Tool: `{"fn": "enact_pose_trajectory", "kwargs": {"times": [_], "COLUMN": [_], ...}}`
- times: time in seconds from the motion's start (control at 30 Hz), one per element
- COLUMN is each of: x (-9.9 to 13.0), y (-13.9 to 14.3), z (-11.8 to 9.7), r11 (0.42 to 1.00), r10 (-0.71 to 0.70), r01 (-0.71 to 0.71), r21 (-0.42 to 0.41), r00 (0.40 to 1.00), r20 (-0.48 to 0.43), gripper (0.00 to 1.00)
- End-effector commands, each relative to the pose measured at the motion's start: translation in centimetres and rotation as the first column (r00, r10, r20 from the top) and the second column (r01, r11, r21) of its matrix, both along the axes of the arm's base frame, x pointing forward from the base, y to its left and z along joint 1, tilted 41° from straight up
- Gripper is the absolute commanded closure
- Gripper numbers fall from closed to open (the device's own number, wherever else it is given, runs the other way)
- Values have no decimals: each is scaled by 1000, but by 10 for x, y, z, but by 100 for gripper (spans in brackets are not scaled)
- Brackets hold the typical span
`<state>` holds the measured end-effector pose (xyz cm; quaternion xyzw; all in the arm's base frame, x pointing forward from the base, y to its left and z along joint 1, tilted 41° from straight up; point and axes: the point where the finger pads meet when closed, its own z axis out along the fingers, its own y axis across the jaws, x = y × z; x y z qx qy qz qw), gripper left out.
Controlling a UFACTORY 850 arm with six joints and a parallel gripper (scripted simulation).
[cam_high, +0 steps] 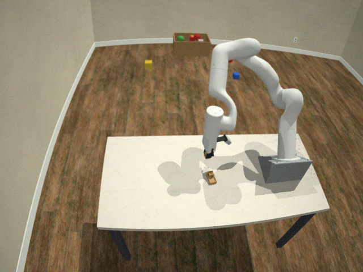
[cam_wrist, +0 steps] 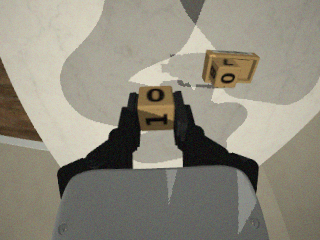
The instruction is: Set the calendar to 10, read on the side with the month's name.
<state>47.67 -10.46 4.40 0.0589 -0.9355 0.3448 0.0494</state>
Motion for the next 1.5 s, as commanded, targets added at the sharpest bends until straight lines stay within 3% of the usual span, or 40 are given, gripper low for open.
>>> {"fn": "enact_pose_trajectory", "kwargs": {"times": [0.0, 0.57, 1.47], "x": [0, -2, -3], "y": [-10, -46, -48], "z": [-12, -54, -55], "r11": [1000, 1000, 1000], "r10": [1, 1, 1], "r01": [-1, -1, -1], "r21": [0, 0, 0], "r00": [1000, 1000, 1000], "r20": [2, 2, 2], "gripper": [73, 73, 73]}}
